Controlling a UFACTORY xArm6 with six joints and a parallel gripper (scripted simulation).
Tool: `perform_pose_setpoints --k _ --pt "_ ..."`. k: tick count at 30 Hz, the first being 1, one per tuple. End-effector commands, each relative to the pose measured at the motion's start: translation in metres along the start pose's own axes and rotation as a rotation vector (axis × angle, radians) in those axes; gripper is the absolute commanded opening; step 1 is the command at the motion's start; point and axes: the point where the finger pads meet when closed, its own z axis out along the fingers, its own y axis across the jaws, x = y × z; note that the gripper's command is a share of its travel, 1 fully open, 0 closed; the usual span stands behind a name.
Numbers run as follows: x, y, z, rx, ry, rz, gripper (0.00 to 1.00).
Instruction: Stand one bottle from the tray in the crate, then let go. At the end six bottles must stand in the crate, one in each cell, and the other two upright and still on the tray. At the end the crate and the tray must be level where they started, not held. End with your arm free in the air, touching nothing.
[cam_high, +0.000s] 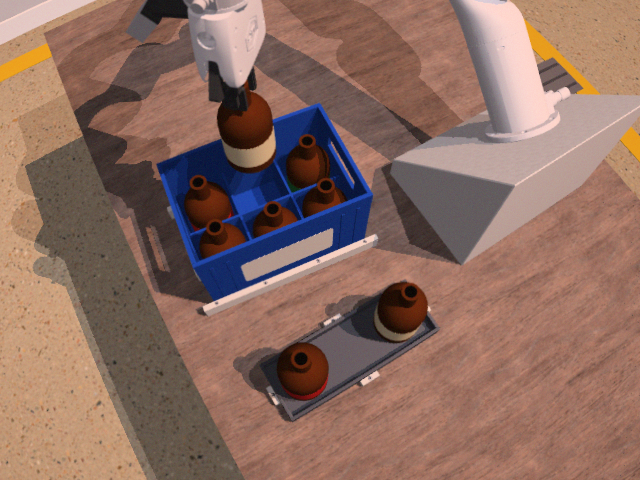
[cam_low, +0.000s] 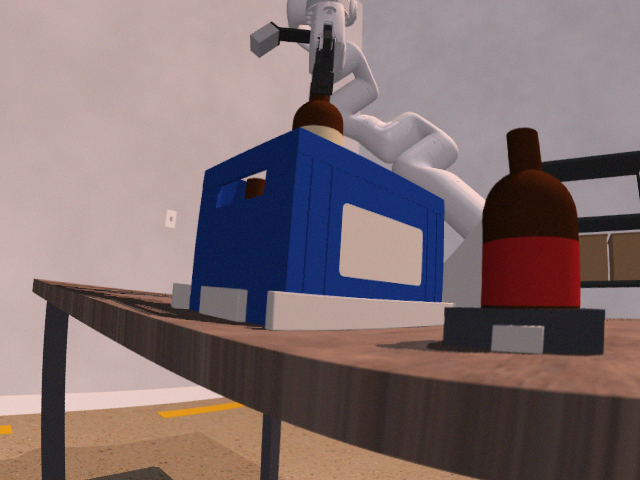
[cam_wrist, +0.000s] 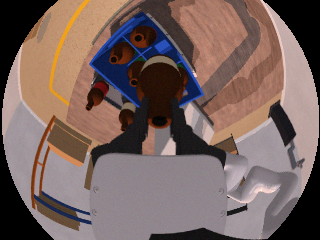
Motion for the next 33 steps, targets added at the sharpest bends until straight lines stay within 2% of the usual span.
perform_pose_setpoints --k 1,33 --pt "0.0029 0.0019 -0.0013 0.003 0.001 0.001 0.0" --pt "0.0056 0.0046 -0.0013 0.003 0.001 0.001 0.0"
